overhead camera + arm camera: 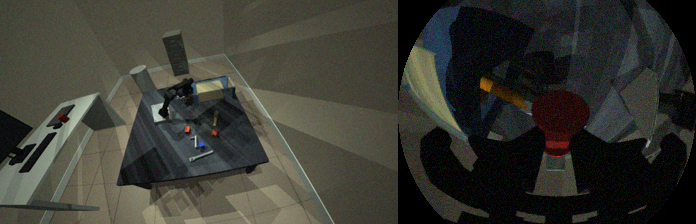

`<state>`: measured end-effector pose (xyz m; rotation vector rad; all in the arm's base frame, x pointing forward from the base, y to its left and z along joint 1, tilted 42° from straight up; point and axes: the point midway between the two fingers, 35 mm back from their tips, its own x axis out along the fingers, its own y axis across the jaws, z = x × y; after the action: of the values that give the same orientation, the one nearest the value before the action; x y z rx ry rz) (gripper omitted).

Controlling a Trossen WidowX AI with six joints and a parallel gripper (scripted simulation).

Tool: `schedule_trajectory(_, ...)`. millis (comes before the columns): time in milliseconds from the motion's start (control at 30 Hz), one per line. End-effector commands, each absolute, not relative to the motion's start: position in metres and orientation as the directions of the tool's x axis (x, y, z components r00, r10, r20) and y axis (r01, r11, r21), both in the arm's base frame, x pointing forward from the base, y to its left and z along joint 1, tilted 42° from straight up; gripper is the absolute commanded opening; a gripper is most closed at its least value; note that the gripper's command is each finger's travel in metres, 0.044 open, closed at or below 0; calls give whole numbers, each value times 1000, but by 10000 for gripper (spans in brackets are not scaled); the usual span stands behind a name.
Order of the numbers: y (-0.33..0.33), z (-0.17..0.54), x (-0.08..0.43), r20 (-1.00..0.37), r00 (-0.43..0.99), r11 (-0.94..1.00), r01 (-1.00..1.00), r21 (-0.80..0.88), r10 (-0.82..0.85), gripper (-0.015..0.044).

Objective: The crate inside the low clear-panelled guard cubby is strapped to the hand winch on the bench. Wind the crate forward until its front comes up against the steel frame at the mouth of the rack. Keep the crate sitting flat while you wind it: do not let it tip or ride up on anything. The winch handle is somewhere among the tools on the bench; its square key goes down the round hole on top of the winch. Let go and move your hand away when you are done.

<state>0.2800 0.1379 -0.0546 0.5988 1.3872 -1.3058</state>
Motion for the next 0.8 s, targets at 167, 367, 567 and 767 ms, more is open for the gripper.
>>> schedule_trajectory(167, 147, -67, 299, -917, -267, 277, 895, -349, -295, 0)
schedule_trajectory(367, 152, -72, 306, -918, -266, 277, 896, -348, -295, 0)
schedule_trajectory(567, 158, -78, 311, -918, -266, 277, 896, -348, -294, 0)
schedule_trajectory(767, 165, -84, 316, -918, -265, 277, 896, -347, -294, 0)
